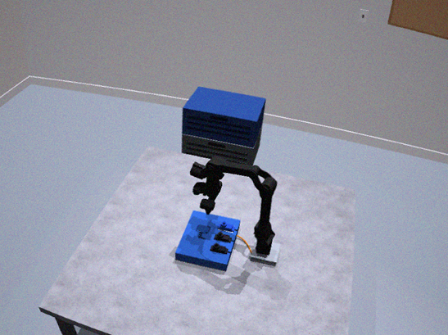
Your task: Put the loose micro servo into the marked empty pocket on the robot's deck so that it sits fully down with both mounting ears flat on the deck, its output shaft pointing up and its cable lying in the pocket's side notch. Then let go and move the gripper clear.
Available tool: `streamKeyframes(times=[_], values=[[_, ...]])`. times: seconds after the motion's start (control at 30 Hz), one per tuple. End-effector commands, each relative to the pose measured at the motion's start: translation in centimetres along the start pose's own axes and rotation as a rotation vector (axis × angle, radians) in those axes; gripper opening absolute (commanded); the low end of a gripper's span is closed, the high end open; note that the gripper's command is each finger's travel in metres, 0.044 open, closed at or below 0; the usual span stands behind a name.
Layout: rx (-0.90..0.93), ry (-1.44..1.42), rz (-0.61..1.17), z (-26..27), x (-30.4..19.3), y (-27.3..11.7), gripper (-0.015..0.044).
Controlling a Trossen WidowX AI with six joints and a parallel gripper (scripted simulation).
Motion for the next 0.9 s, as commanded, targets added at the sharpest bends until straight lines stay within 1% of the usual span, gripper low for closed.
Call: streamKeyframes(times=[0.0, 0.1, 0.27, 0.87], values=[[0.011, 0.005, 0.02, 0.1, 1.1, -0.1, 0.044], [0.008, 0.004, 0.015, 0.1, 0.9, -1.3, 0.044], [0.0, -0.001, 0.001, 0.2, 0.0, -4.9, 0.044], [0.0, -0.001, 0.0, 0.2, 0.0, -5.1, 0.044]])
Point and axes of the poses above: the point midway between the two fingers, 35 mm back from their tips, its own y axis out along the fingers, its own z axis across the jaws, x = y × z, the point moved 8 cm from there along -y, back along the fingers, and after that the axes turned 5 degrees about -y, right-handed, at the moved point
